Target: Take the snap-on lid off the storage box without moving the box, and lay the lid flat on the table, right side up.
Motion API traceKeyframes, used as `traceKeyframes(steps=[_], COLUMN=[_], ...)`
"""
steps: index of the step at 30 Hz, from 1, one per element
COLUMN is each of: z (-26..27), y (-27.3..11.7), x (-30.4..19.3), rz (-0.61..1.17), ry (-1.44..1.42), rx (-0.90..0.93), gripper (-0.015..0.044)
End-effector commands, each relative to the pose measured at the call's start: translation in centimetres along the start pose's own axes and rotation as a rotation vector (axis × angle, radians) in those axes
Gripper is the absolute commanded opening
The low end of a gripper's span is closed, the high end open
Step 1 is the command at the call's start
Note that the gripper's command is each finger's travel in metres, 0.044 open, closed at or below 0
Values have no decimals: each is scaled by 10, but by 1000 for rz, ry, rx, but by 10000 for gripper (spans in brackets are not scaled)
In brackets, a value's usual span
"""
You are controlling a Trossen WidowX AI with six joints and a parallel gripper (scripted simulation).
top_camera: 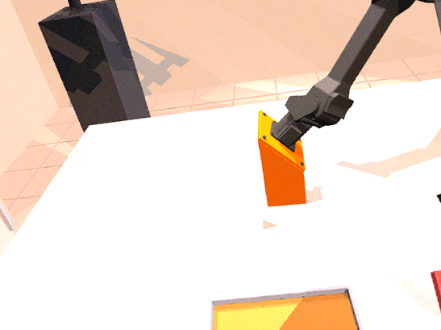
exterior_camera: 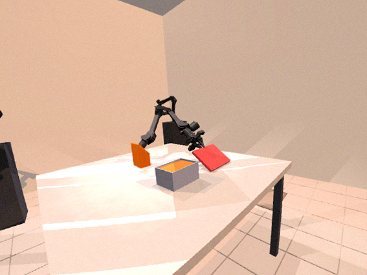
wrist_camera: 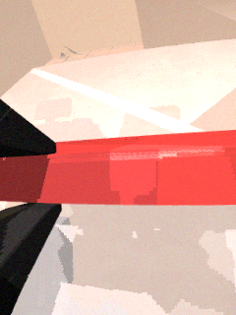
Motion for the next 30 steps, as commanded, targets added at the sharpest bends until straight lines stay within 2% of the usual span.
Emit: traceKeyframes(steps=[1, 30], z=[-13, -31], y=[7, 21], x=[4, 1], rz=[-11, -11], ry=[4, 5], rx=[-34, -34], gripper=[0, 0])
Point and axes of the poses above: the point midway between the two fingers, 35 mm back from their tips, its own y axis out along the fingers, its own z axis across the jaws, x = y × z, the point moved 5 cm from there along -y, back along the fingers, and after that the axes turned 9 degrees about -y, right-handed, at the moved point
